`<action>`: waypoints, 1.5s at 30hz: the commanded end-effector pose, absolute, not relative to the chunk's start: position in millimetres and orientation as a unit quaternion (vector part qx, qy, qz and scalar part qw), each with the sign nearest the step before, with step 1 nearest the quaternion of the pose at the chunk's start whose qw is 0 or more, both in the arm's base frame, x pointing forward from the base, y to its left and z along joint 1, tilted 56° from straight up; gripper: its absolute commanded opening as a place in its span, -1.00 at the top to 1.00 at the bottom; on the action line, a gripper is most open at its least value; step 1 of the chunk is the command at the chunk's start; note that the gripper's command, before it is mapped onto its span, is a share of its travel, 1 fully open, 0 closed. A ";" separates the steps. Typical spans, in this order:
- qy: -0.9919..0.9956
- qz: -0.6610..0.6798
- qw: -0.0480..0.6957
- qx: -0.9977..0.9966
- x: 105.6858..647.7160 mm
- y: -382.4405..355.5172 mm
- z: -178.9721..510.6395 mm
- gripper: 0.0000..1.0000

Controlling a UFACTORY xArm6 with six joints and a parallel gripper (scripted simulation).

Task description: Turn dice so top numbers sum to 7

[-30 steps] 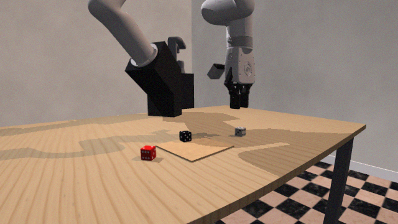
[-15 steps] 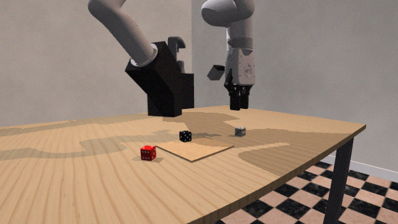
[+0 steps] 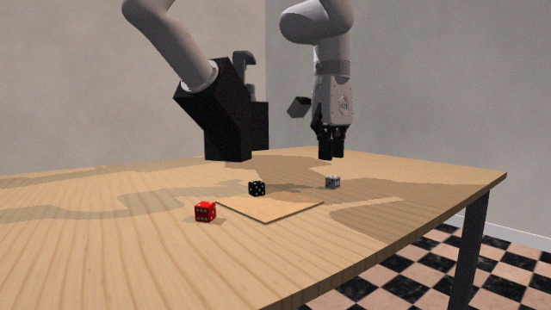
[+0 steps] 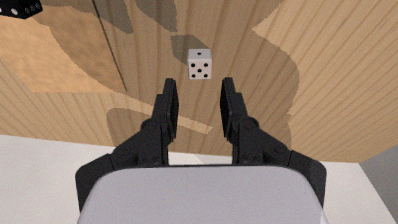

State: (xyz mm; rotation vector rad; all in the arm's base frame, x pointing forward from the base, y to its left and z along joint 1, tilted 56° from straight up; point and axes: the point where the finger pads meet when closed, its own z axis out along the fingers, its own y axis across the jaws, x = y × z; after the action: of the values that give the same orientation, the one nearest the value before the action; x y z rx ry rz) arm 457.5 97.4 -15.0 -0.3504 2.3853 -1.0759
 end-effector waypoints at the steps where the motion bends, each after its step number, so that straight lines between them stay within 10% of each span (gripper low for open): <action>1: 0.875 -0.394 0.249 -0.129 461.0 94.8 -18.1 0.17; 45: 0.875 -0.394 0.249 -0.129 475.4 78.4 -33.4 0.17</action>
State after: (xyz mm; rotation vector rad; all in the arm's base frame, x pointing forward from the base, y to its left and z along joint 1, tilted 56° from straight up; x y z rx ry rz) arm 475.1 77.2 -33.9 -0.3503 2.3853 -1.0760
